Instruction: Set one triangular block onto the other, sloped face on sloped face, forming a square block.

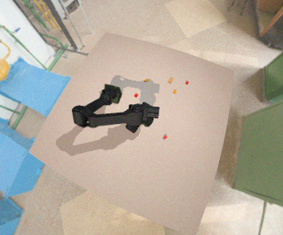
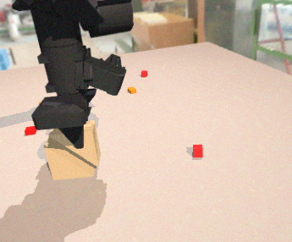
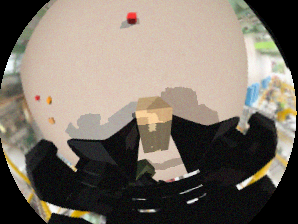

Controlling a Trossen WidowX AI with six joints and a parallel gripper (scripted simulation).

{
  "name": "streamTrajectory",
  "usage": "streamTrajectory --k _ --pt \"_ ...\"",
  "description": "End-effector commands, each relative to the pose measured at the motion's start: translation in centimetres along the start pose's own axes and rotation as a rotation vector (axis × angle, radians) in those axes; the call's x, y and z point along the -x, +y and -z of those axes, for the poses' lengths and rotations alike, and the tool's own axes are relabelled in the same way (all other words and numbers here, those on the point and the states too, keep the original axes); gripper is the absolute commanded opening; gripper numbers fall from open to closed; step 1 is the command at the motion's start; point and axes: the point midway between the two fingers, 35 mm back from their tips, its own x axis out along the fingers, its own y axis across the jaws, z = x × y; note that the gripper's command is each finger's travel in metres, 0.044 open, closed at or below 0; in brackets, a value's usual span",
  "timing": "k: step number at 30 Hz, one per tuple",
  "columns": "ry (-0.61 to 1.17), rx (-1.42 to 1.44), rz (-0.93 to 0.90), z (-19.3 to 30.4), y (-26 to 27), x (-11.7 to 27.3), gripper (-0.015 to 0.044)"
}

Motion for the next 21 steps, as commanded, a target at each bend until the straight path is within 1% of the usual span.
streamTrajectory --k 1,21 --pt "-0.003 0.003 0.005 0.1 -0.1 -0.2 0.0000" --pt "-0.003 0.004 0.007 0.6 -0.1 -1.4 0.0000"
